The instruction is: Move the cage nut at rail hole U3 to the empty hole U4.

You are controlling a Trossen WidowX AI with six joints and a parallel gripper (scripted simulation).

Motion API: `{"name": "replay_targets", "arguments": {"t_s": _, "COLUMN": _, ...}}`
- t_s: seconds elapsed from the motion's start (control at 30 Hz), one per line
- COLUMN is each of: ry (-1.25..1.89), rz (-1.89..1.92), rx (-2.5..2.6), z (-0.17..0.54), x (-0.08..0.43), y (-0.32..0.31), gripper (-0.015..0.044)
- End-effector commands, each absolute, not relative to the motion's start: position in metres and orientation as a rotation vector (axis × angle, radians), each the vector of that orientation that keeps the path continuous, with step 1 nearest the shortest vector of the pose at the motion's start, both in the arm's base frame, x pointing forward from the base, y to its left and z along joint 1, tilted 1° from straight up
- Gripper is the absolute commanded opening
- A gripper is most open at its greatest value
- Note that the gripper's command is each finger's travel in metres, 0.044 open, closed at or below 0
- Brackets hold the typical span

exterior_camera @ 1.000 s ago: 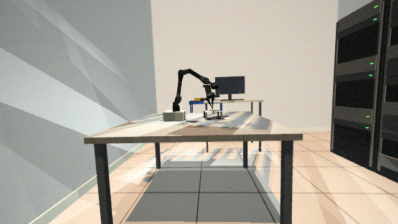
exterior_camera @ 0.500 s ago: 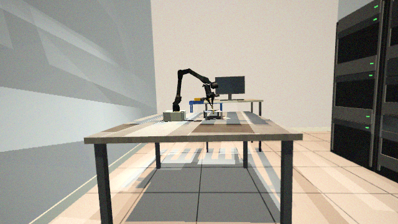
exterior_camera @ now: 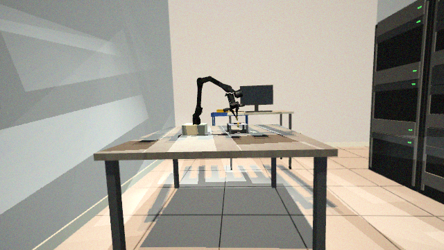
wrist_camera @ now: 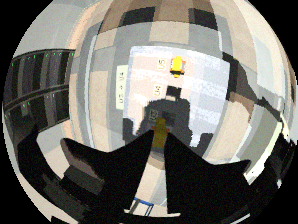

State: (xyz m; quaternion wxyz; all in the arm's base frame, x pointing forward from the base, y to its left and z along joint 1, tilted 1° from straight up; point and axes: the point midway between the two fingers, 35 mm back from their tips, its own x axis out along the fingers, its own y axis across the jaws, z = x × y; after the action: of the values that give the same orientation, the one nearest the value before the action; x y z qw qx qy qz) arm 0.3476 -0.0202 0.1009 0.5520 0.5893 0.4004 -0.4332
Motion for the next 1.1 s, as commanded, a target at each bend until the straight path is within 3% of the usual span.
{"name": "replay_targets", "arguments": {"t_s": 0.0, "ry": 0.946, "rz": -1.023, "rx": 1.395, "z": 0.101, "x": 0.346, "y": -0.035, "gripper": 0.0038}}
{"name": "replay_targets", "arguments": {"t_s": 1.07, "ry": 1.008, "rz": -1.08, "rx": 1.368, "z": 0.099, "x": 0.346, "y": -0.057, "gripper": 0.0036}}
